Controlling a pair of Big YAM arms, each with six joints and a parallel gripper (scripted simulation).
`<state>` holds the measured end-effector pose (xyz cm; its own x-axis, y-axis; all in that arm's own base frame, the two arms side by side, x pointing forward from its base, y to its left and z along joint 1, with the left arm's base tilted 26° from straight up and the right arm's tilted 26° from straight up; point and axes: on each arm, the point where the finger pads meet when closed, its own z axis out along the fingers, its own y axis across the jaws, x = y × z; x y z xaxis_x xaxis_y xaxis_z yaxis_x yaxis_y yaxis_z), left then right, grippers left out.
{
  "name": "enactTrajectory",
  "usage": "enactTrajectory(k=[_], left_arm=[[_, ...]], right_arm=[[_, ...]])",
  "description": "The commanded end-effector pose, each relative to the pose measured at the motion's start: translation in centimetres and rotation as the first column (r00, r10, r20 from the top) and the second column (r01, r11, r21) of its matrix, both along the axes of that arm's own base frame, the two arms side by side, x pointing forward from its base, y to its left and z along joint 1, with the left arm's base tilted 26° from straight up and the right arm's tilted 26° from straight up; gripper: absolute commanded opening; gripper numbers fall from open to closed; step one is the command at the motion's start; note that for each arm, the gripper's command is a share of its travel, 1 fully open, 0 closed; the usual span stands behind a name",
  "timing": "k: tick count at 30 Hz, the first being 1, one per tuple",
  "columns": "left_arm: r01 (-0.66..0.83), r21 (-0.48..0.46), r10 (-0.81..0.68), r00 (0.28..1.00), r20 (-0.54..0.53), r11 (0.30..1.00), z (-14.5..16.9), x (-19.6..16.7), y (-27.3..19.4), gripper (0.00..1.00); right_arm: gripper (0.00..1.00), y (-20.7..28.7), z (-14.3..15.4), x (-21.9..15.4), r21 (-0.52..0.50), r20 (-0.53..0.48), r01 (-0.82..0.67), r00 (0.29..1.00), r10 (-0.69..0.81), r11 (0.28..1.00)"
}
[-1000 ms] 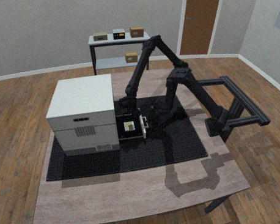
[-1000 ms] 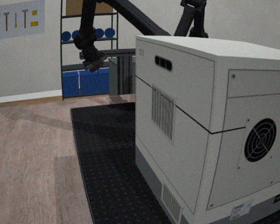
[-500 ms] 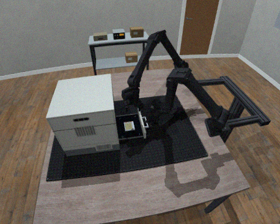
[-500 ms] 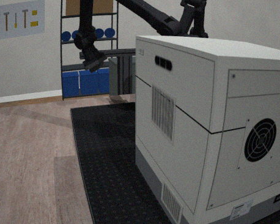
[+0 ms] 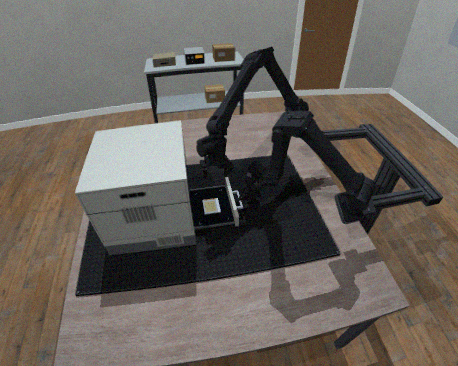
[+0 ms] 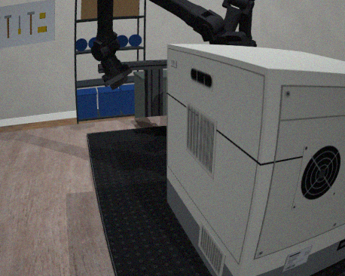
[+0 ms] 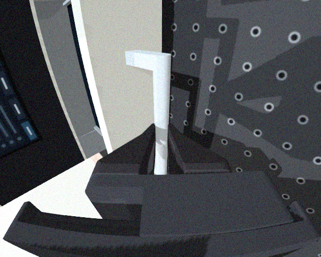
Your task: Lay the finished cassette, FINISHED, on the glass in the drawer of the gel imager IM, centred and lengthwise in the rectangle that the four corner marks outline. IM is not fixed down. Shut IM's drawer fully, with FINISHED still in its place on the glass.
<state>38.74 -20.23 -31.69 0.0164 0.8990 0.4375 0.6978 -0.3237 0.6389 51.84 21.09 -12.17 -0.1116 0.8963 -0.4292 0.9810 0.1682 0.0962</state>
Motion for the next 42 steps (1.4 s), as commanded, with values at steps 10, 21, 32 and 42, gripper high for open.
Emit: enactTrajectory(k=[10,21,32,42], left_arm=[[0.001,-0.015,-0.001,1.0,0.016,1.0,0.5,0.6,-0.7,0.04],[0.001,-0.015,-0.001,1.0,0.016,1.0,0.5,0.6,-0.7,0.04],[0.001,-0.015,-0.001,1.0,0.016,1.0,0.5,0.6,-0.7,0.04],[0.001,-0.015,-0.001,1.0,0.016,1.0,0.5,0.6,-0.7,0.04]], right_arm=[[1.0,0.9,0.5,1.4,0.01,0.016,-0.026,1.0,0.026,1.0],[1.0,-1.8,1.6,1.6,-0.053,0.049,-0.301,0.952,0.303,0.952],[1.0,-3.3,2.1,1.5,-0.114,0.076,-0.488,0.864,0.497,0.866],[1.0,-4.6,2.5,1.5,-0.17,0.088,-0.63,0.757,0.648,0.758]])
